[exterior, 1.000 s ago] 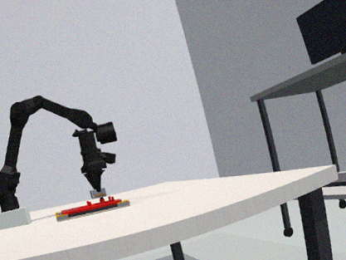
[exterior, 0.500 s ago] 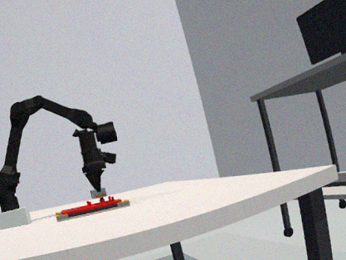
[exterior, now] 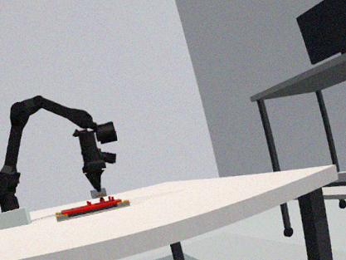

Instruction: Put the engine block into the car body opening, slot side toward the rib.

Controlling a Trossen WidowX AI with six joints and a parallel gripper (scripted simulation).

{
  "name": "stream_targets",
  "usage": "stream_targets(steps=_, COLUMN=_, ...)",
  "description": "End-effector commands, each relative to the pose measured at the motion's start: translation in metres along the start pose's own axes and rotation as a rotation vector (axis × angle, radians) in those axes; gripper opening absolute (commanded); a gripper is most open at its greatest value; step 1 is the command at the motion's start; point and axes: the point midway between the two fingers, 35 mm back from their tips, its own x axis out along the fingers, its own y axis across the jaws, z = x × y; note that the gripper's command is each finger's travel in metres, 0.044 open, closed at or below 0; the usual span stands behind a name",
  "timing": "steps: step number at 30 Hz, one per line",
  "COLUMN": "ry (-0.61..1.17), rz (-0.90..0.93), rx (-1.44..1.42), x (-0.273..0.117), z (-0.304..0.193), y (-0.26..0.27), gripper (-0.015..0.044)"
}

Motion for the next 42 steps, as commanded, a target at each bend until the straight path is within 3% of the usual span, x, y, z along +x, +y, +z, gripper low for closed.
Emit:
stream_targets(steps=1, ry=0.001, rz=-0.005, rx=0.001, x=-0.0003, z=0.0002, y=-0.001, gripper=0.0158)
stream_targets(steps=11, ry=0.001, rz=-0.005, rx=-0.146, x=0.0012, z=-0.0004, y=-0.0009, gripper=0.0158)
stream_targets(steps=24, ry=0.0, rz=-0.005, rx=0.099, x=0.0016, z=-0.0005, y=-0.0009, gripper=0.0158)
stream_targets(steps=35, ry=0.001, rz=-0.005, rx=-0.108, x=0.0019, z=-0.0006, y=-0.0009, gripper=0.0158)
stream_targets(steps=42, ry=0.001, rz=-0.005, rx=-0.068, x=0.002, z=-0.0007, y=-0.0008, gripper=0.0158)
